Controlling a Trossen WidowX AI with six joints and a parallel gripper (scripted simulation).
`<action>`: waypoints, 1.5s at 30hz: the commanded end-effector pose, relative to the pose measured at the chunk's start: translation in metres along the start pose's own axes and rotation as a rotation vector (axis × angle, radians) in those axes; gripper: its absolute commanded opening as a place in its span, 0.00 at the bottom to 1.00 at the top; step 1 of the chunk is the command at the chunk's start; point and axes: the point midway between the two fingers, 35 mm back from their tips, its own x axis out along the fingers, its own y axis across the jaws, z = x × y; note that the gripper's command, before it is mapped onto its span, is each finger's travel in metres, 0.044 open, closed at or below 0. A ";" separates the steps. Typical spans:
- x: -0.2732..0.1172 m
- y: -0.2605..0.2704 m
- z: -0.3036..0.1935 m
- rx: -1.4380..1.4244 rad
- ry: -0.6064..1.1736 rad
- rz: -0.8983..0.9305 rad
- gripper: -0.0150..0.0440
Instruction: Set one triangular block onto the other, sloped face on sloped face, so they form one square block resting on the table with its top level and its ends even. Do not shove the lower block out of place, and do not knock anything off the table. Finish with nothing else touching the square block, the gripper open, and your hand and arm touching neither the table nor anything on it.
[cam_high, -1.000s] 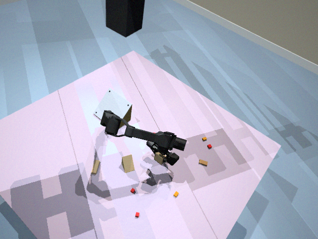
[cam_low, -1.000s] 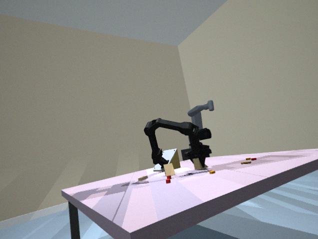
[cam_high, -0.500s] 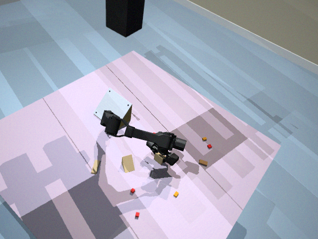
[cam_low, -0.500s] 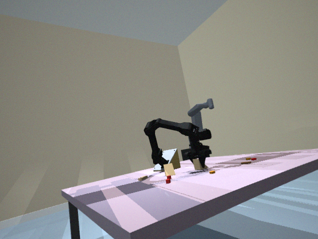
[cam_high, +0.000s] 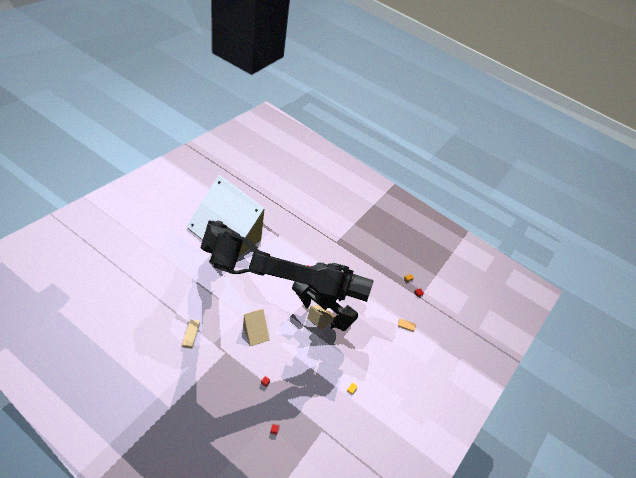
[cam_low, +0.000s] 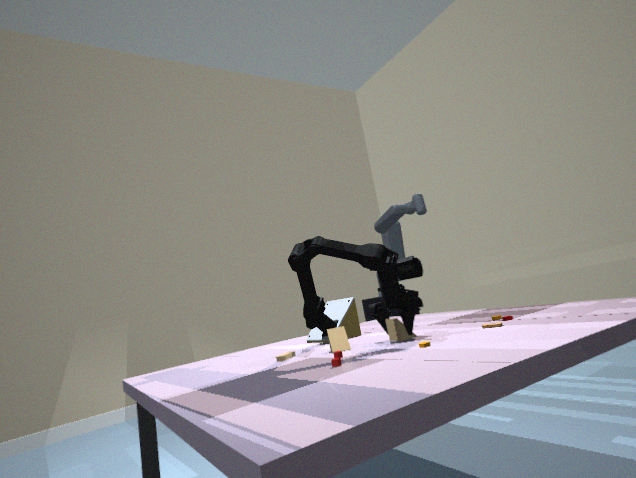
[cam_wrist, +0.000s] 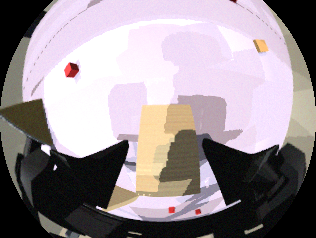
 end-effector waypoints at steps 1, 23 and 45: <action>-0.032 -0.002 0.002 0.005 -0.007 -0.005 1.00; -0.028 0.003 -0.063 -0.030 -0.694 0.160 1.00; -0.030 -0.001 -0.105 0.004 -1.033 -0.003 1.00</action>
